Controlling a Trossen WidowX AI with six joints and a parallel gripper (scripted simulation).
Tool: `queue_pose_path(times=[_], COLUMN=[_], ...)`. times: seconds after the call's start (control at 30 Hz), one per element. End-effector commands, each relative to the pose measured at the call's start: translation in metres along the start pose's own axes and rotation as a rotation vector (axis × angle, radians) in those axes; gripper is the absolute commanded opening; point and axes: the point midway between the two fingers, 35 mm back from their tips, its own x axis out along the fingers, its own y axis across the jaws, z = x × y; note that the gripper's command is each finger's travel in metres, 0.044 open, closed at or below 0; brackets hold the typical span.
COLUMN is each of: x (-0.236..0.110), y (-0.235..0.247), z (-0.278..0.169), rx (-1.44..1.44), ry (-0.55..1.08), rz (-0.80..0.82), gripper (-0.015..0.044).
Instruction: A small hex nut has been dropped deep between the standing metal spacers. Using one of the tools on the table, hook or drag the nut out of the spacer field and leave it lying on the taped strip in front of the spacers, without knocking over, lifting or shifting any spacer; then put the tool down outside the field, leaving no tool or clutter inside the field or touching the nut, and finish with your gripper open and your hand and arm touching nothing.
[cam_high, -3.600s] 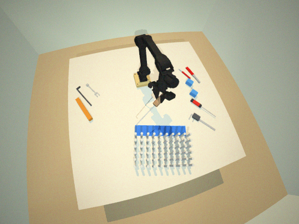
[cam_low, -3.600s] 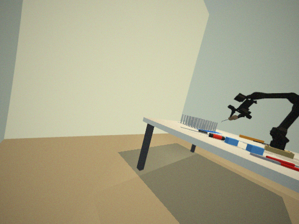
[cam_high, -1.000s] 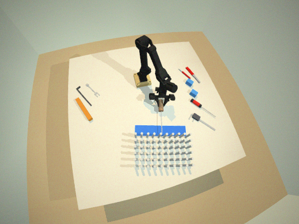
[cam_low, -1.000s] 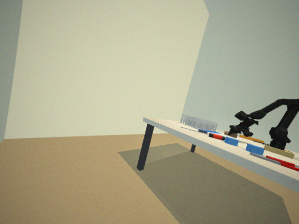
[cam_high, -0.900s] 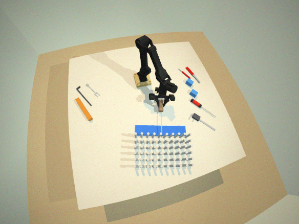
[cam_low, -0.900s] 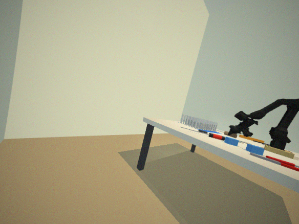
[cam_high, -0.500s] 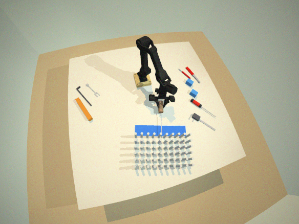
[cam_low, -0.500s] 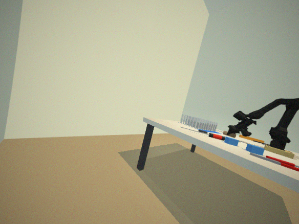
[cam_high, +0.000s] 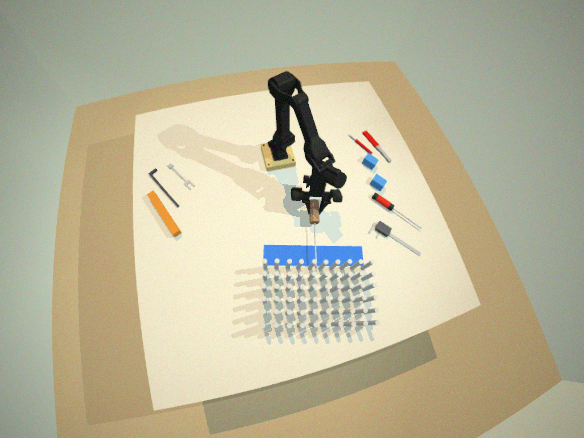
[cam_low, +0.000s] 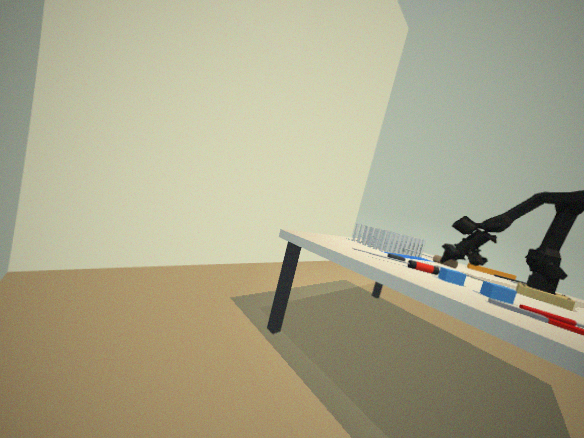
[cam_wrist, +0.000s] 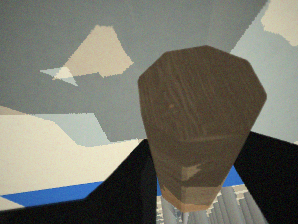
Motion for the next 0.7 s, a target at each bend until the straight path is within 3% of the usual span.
queue_pose_path(times=[0.0,0.67], x=[0.002,0.01], y=[-0.003,-0.003], z=[-0.007,-0.021], rx=[0.002,0.001], ry=[0.007,0.009], rz=[-0.006,-0.007], gripper=[0.0,0.0])
